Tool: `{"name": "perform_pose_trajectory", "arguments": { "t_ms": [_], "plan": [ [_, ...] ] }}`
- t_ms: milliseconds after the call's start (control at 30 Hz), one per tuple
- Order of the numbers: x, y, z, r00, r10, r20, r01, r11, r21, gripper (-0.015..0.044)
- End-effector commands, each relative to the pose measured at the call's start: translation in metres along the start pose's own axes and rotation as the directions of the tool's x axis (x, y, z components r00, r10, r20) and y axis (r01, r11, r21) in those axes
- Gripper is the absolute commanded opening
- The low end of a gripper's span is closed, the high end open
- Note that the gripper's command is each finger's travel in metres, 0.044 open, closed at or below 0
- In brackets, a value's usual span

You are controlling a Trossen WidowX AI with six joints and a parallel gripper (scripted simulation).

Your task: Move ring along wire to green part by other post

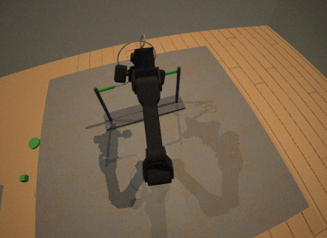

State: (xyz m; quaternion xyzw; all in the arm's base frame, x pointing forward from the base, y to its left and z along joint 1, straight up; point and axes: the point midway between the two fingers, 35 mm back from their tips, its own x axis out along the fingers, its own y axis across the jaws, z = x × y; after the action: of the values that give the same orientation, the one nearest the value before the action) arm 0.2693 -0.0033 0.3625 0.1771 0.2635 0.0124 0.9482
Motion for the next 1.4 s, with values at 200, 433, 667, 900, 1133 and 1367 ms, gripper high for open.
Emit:
{"name": "perform_pose_trajectory", "arguments": {
  "t_ms": [200,433,667,900,1133,1367],
  "plan": [
    [0.001,-0.004,-0.001,0.998,-0.061,0.016,0.063,0.992,-0.105,-0.0150],
    [0.001,-0.007,0.000,0.994,-0.103,0.034,0.108,0.978,-0.178,-0.0150],
    [0.001,-0.010,0.000,0.988,-0.143,0.055,0.153,0.956,-0.250,-0.0150],
    [0.001,-0.013,0.001,0.980,-0.181,0.079,0.197,0.927,-0.319,-0.0150],
    [0.000,-0.016,0.002,0.971,-0.217,0.105,0.241,0.891,-0.385,-0.0150],
    [0.000,-0.019,0.003,0.959,-0.249,0.134,0.283,0.848,-0.447,-0.0150]
  ]
}}
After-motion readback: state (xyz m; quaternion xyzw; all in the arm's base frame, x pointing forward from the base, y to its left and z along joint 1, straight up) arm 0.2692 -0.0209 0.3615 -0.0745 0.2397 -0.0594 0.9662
